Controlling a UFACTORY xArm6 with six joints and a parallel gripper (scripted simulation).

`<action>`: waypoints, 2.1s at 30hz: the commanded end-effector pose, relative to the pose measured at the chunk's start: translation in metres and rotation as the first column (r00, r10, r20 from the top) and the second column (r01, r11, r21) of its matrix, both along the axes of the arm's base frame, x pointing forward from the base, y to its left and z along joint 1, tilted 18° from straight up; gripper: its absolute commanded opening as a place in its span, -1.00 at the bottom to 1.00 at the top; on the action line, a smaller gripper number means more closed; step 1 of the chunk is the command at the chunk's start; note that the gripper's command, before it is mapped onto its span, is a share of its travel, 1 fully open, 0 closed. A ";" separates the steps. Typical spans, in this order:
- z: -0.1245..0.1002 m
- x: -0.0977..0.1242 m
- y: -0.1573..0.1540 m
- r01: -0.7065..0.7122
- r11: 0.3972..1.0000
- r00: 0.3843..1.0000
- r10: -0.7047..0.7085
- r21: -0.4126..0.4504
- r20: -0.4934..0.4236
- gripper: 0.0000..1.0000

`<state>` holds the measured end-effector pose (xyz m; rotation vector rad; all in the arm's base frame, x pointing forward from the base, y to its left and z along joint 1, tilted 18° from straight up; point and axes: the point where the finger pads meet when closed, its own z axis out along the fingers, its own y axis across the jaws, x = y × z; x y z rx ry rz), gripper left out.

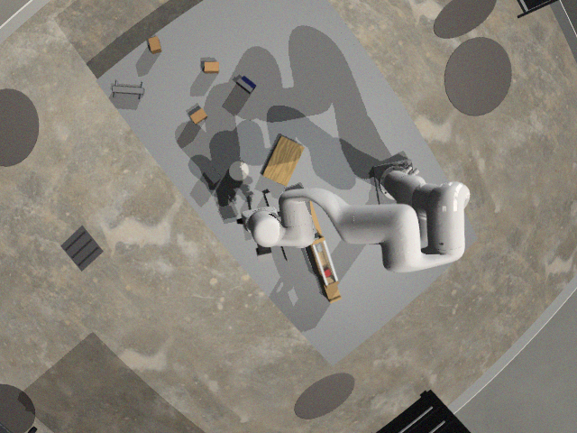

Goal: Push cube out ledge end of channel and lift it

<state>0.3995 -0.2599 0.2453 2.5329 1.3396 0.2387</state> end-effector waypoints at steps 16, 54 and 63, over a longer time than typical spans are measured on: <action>-0.064 0.020 -0.012 0.000 1.000 1.000 0.000 -0.002 0.003 -0.24; -0.088 0.027 -0.016 0.000 1.000 1.000 0.000 -0.002 0.003 -1.00; -0.088 0.027 -0.016 0.000 1.000 1.000 0.000 -0.002 0.003 -1.00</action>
